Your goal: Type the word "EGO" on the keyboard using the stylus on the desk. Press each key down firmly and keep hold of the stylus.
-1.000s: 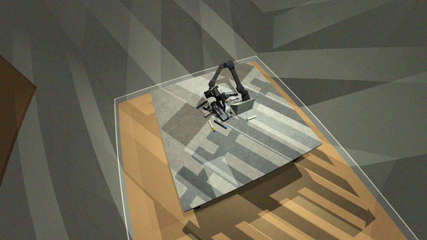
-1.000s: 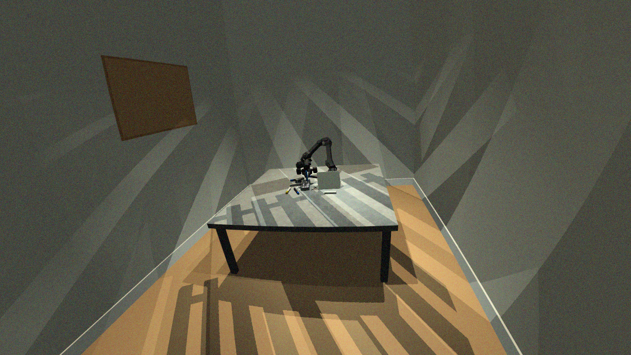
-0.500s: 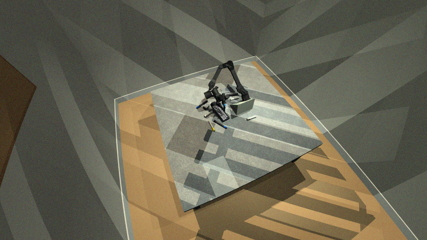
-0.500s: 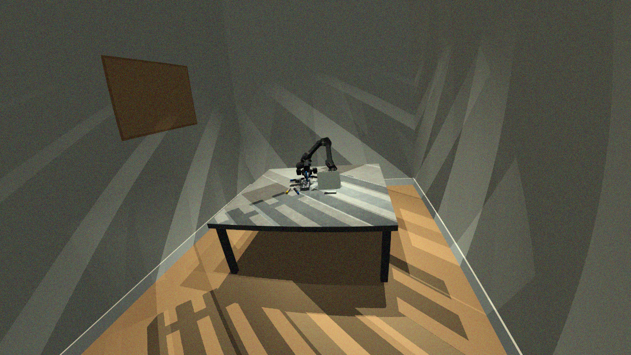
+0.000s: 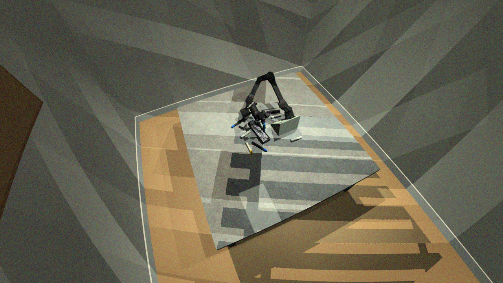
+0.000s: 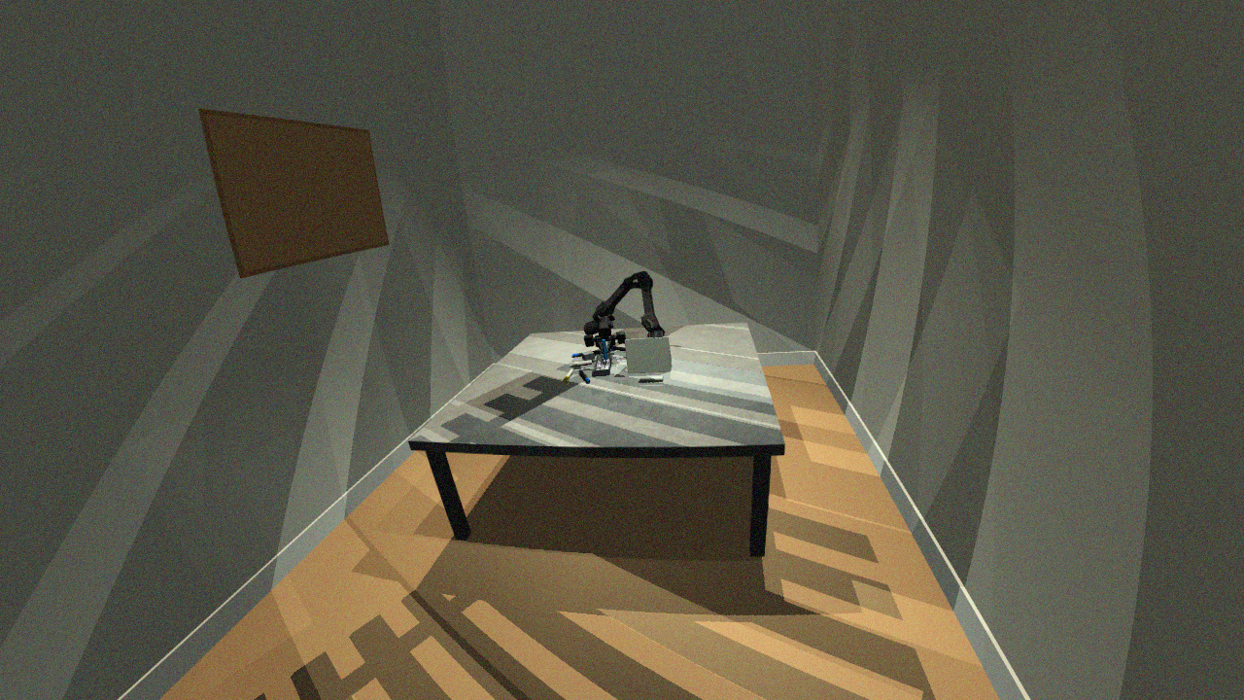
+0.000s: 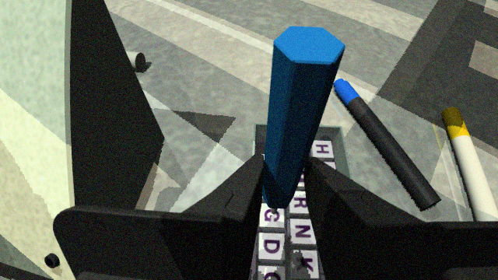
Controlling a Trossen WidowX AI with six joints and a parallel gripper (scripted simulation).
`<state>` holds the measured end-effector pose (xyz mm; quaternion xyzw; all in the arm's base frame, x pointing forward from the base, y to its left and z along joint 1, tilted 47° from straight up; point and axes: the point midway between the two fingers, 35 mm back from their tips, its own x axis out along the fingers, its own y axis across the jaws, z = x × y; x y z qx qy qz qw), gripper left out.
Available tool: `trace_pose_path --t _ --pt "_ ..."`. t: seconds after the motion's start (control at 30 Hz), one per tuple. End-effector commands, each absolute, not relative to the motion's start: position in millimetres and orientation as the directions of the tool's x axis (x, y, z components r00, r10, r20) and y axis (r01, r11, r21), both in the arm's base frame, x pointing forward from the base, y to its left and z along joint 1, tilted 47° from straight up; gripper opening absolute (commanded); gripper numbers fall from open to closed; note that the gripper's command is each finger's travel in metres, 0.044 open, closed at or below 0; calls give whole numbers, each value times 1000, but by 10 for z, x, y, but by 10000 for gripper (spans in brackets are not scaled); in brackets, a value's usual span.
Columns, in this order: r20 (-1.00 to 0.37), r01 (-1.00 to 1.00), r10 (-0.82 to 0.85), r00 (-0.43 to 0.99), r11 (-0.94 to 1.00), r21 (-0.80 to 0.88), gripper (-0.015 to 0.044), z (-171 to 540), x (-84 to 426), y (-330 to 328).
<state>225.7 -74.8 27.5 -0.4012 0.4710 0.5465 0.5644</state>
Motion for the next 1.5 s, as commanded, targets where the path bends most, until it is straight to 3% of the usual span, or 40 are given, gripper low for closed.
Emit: trace_pose_path --t 0.0,1.47 --pt "-970 -995 237 -46 77 66 81 255 2239 -753" --pt "-970 -995 239 -46 76 66 81 464 2271 -533"
